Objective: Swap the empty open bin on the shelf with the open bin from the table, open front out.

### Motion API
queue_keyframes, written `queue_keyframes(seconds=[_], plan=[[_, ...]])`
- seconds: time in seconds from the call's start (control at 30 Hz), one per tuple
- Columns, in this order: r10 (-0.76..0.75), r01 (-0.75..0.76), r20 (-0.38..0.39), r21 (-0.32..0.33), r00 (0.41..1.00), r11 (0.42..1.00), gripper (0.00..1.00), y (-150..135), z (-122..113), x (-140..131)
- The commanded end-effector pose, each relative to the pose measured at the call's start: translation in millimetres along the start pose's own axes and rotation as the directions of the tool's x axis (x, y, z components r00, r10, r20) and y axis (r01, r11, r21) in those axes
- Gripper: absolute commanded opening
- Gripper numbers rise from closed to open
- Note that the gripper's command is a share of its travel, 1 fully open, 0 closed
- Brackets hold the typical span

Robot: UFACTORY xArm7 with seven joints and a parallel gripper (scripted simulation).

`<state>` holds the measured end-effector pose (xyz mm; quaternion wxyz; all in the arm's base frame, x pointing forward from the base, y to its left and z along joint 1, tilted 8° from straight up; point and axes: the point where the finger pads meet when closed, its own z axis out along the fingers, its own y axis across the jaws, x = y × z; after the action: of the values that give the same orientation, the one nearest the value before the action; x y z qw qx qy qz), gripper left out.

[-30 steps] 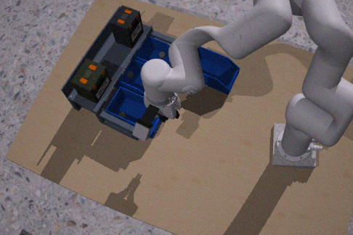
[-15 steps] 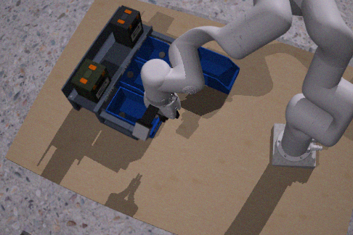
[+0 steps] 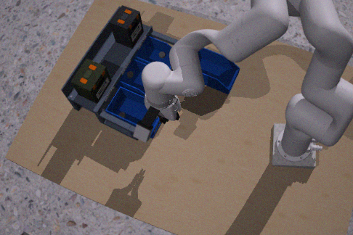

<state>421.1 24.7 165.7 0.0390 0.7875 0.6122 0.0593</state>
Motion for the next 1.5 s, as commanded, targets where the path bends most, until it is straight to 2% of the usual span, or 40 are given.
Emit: queue_keyframes(seconds=[0.0,0.87,1.47], plan=[[0.000,0.000,-0.002,-0.002,1.000,1.000,0.00,1,9,1],[0.000,0.000,-0.002,-0.002,1.000,1.000,0.00,0,82,1],[0.000,0.000,-0.002,-0.002,1.000,1.000,0.00,0,94,1]])
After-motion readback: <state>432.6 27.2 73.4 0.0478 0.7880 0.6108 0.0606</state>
